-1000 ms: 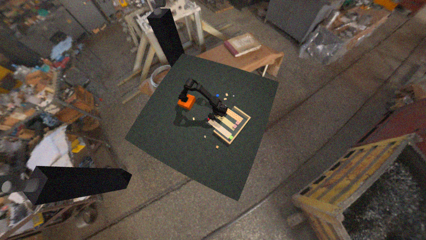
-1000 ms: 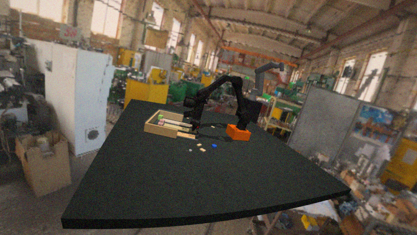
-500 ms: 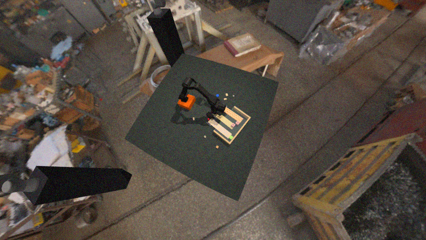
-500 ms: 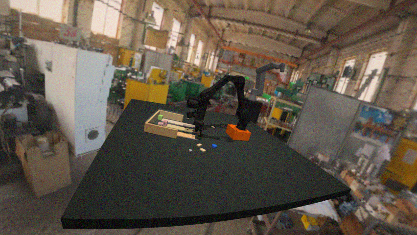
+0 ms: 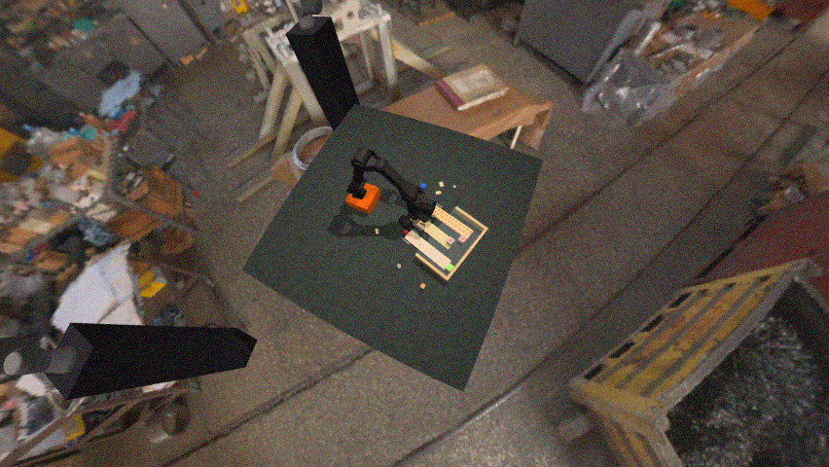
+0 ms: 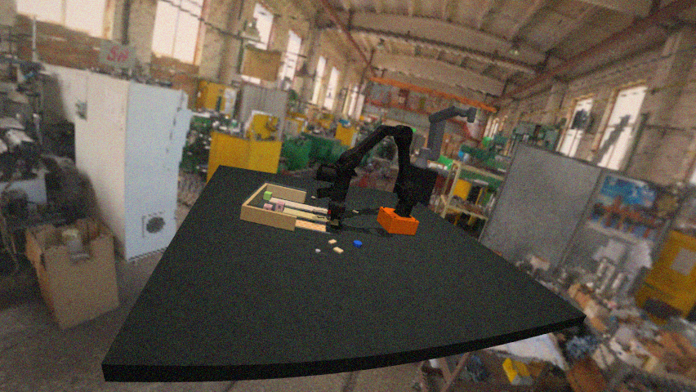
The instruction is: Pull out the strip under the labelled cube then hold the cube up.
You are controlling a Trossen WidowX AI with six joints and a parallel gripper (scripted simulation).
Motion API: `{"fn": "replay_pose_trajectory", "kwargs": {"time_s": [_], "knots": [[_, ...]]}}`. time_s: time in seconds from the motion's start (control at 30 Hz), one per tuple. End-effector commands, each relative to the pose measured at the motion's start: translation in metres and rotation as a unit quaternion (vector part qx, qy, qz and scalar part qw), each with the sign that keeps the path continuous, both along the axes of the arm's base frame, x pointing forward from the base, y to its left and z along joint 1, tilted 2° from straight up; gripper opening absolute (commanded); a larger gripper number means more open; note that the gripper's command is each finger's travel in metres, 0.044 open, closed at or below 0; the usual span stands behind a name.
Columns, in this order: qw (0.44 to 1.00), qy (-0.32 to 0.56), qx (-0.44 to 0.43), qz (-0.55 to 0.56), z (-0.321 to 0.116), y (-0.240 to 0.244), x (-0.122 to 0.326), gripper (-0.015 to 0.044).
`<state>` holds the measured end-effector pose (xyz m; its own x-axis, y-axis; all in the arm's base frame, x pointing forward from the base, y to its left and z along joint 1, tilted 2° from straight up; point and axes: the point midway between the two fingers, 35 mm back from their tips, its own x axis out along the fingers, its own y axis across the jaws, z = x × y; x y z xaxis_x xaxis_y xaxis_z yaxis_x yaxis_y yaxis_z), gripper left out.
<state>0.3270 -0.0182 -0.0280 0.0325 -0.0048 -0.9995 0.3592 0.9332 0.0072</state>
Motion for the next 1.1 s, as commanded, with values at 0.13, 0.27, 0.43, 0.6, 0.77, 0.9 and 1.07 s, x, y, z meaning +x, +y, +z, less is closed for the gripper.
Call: {"fn": "replay_pose_trajectory", "kwargs": {"time_s": [0.13,0.27,0.43,0.6,0.77,0.9,1.07], "knots": [[1.000,0.016,0.003,-0.001,-0.006,0.006,-0.020,0.0000],[1.000,0.016,0.003,-0.001,-0.007,0.008,-0.025,0.0000],[1.000,0.016,0.003,-0.001,-0.007,0.010,-0.031,0.0000],[1.000,0.016,0.003,-0.001,-0.007,0.013,-0.038,0.0000],[1.000,0.017,0.003,-0.001,-0.007,0.015,-0.043,0.0000],[1.000,0.017,0.003,-0.001,-0.007,0.017,-0.048,0.0000],[1.000,0.017,0.004,-0.001,-0.007,0.019,-0.054,0.0000]]}}
